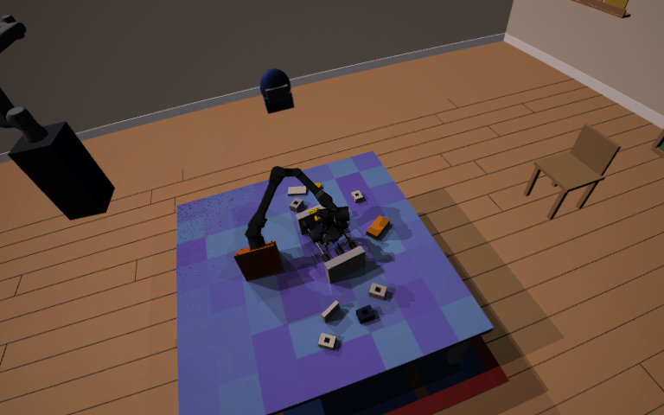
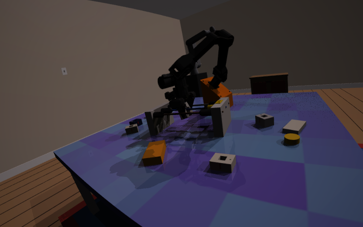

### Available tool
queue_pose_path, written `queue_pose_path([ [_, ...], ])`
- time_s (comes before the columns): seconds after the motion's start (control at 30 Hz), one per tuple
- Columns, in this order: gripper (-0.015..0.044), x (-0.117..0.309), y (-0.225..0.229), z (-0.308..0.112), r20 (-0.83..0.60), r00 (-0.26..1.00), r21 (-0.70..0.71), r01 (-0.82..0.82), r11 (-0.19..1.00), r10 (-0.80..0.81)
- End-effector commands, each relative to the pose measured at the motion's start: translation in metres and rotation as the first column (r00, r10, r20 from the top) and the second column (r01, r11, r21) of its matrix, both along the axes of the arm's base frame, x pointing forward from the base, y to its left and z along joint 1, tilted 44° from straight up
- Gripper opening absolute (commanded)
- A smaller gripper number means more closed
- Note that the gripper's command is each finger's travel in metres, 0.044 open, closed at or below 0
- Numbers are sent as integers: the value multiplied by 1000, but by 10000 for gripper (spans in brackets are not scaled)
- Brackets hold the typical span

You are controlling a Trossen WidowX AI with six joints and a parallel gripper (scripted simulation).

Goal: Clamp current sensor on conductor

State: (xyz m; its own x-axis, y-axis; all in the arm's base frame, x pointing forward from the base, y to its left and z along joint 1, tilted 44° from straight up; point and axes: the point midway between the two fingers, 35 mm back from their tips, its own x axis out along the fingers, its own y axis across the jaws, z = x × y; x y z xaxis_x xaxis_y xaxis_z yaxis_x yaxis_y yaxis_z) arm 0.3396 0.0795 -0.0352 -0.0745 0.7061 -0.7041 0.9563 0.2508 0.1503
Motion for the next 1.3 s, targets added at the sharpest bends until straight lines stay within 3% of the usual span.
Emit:
queue_pose_path([
  [0.0,0,0,0,0,1,1000,0,0,1000,0],
  [1.07,0,0,0,0,1,1000,0,0,1000,0],
  [1.27,157,0,0,0,0,1000,0,0,1000,0],
])
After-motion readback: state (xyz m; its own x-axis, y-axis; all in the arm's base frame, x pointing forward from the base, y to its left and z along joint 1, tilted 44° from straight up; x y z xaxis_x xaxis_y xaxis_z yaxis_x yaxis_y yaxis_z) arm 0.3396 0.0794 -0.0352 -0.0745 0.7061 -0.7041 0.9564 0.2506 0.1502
